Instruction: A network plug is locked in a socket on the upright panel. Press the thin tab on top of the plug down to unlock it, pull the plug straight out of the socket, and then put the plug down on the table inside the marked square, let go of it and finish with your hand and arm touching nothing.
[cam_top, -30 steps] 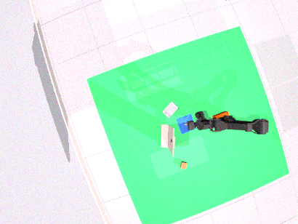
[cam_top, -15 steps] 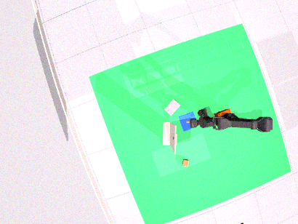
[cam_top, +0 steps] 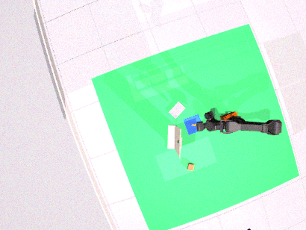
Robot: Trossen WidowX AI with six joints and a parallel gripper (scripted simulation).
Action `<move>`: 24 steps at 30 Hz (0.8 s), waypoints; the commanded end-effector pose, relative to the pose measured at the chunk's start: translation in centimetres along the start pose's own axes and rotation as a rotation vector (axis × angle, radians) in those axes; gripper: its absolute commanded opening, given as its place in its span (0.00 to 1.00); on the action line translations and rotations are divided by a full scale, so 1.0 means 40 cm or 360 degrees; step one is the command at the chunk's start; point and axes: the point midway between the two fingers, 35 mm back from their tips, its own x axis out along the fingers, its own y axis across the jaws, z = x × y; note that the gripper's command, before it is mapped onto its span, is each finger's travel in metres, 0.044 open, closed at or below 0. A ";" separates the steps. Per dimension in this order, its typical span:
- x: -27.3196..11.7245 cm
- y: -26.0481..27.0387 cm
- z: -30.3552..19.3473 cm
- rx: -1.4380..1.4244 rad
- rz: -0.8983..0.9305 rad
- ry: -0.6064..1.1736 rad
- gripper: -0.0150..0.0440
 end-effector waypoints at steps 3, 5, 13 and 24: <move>-0.024 0.015 -0.002 -0.0008 0.0014 0.0007 0.52; -0.031 0.017 -0.002 -0.0008 0.0014 0.0007 0.52; -0.059 0.024 -0.003 -0.0008 0.0013 0.0007 0.52; -0.091 0.055 0.000 -0.0001 0.0002 0.0001 0.52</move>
